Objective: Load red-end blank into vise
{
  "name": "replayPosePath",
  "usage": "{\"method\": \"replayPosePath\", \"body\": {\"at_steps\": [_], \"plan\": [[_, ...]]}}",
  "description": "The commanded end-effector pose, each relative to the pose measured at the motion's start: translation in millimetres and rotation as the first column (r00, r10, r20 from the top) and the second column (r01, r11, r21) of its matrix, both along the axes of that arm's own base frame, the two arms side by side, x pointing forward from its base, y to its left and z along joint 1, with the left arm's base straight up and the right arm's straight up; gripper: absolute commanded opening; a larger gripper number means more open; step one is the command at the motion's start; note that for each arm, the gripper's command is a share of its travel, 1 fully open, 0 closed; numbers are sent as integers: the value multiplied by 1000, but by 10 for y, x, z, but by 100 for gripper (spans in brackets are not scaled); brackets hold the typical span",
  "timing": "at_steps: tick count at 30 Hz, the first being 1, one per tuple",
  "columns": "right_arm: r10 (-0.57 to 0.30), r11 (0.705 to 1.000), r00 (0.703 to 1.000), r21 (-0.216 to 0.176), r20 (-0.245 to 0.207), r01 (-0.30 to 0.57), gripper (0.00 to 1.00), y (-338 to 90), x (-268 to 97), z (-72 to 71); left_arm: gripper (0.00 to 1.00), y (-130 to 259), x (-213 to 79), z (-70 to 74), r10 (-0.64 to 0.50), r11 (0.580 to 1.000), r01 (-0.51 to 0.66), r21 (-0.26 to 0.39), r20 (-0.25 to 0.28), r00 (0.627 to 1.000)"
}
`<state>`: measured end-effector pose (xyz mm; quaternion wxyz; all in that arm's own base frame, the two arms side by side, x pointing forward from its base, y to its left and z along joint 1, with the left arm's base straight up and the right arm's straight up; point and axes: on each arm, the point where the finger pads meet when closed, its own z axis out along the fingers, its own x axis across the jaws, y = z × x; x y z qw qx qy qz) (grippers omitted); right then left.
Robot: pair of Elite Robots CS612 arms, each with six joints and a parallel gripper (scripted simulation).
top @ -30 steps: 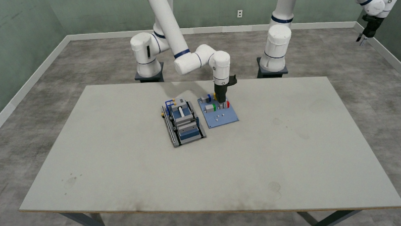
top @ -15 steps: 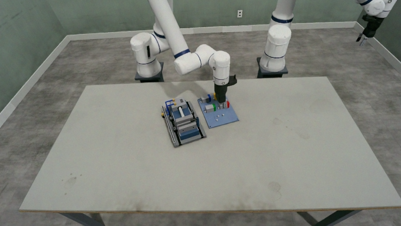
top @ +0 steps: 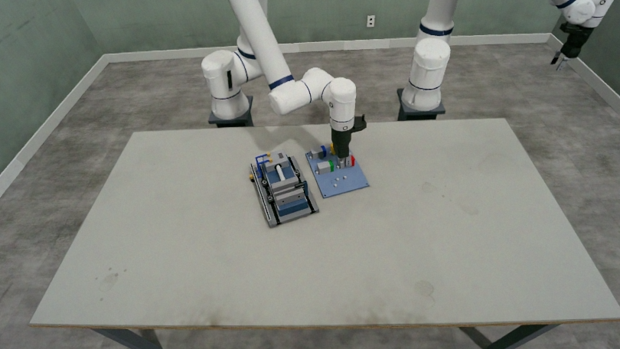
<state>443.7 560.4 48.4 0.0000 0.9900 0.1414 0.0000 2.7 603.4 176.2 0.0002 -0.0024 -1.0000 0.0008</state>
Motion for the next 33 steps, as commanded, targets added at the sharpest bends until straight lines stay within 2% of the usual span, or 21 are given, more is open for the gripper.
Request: {"method": "replayPosePath", "body": {"at_steps": [1,11,13,33], "plan": [[0,1000,1000,1,2,0,0,6,7,83,100,6,1,7,0,1000,0,1,0,1000],[0,1000,1000,1,2,0,0,5,7,283,100,6,1,7,0,1000,0,1,0,1000],[0,1000,1000,1,2,0,0,5,7,283,100,6,1,7,0,1000,0,1,0,1000],[0,1000,1000,1,2,0,0,6,7,602,100,6,1,7,0,1000,0,1,0,1000]]}}
